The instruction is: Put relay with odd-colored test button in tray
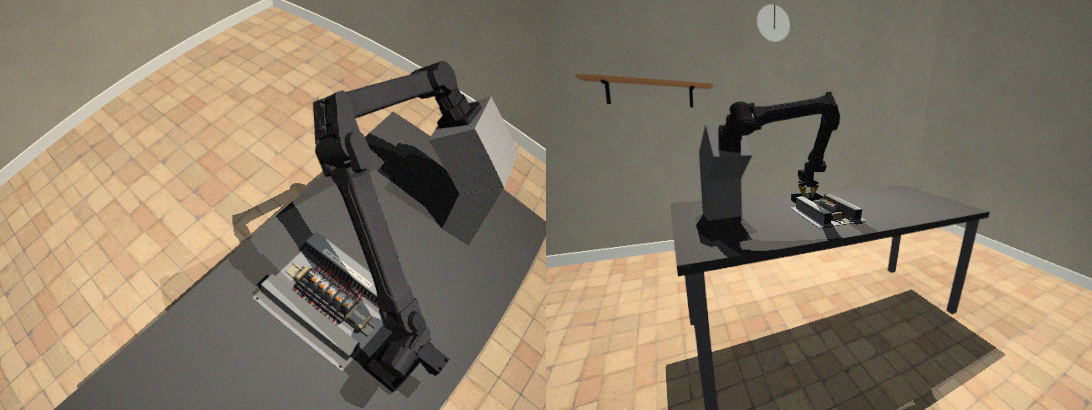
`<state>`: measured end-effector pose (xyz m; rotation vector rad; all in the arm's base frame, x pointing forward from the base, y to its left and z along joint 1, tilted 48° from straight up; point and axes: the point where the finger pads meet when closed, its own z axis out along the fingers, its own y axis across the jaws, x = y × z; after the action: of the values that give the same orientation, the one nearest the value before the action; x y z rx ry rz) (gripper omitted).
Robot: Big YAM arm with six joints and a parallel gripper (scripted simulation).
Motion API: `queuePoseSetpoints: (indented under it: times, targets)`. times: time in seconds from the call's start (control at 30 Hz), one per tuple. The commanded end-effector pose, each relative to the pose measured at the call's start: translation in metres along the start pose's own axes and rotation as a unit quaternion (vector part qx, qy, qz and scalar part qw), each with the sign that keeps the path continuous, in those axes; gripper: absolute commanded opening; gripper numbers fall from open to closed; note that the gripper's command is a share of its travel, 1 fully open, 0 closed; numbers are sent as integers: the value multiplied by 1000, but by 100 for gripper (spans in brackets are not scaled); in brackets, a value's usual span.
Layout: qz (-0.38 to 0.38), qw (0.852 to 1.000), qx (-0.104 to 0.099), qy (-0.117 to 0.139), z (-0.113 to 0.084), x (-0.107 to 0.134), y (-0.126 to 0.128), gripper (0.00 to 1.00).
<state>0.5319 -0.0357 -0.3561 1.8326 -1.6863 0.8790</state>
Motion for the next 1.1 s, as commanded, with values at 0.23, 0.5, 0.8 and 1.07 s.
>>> queuePoseSetpoints:
  times: [0.23,0.5,0.8,1.07]
  targets:
    - [0,1000,27,-3,-27,-4,-23,59]
    - [0,1000,27,-3,-27,-4,-22,59]
    - [0,1000,24,-3,-28,-4,-20,59]
    - [-1,1000,21,-3,-29,-4,-17,59]
